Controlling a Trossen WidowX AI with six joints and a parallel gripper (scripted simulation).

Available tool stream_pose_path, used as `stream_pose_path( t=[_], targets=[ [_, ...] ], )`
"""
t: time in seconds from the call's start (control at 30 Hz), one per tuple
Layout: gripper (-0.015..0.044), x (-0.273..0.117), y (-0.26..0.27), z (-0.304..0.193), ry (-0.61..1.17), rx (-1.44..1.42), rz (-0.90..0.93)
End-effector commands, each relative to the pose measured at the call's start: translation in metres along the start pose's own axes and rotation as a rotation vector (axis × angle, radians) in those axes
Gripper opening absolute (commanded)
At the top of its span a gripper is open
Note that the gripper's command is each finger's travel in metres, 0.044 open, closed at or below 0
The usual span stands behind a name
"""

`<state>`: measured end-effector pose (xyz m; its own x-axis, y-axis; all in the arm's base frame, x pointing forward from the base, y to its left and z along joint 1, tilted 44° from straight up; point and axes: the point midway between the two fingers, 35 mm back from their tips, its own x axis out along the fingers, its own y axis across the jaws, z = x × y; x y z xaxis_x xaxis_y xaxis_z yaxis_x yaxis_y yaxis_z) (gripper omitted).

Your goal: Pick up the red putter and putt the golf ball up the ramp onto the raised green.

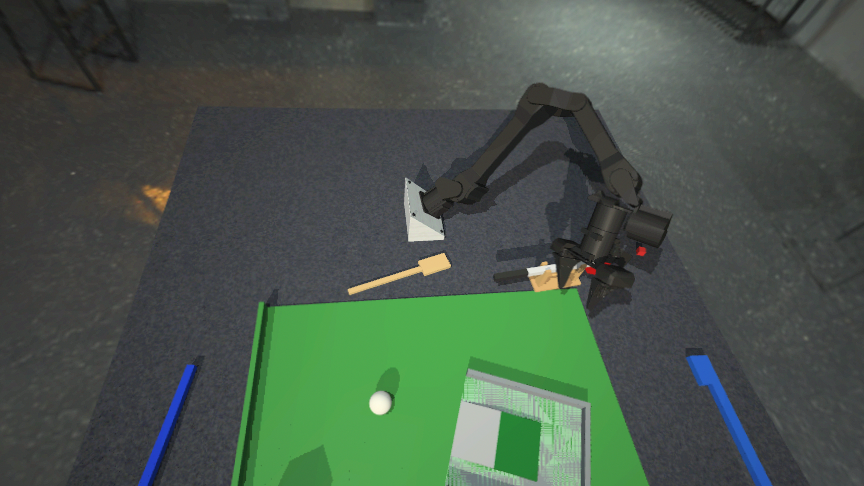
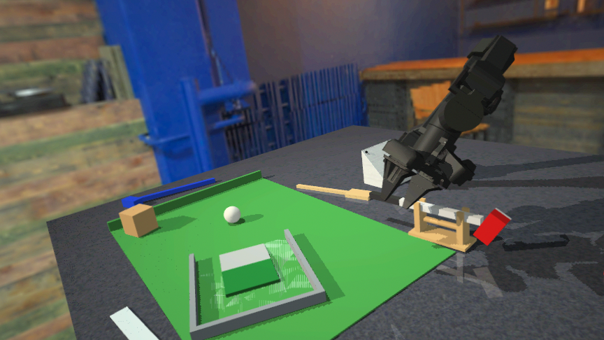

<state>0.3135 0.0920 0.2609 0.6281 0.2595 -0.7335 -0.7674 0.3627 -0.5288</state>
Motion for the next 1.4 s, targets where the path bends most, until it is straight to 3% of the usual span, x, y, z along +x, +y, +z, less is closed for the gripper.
stream_pose_path(
  t=[0.0, 0.13, 0.27, 0.47, 1.37],
  targets=[
    [0.044, 0.02, 0.022, -0.045, 0.033, -0.037, 0.214],
    [0.044, 0.027, 0.051, -0.077, -0.04, -0.072, 0.426],
    [0.044, 0.02, 0.08, -0.103, -0.255, -0.031, 0.603],
    [0.044, 0.0, 0.084, -0.119, -0.614, 0.132, 0.554],
    [0.044, 0.017, 0.094, -0.11, -0.596, 0.064, 0.599]
  ],
)
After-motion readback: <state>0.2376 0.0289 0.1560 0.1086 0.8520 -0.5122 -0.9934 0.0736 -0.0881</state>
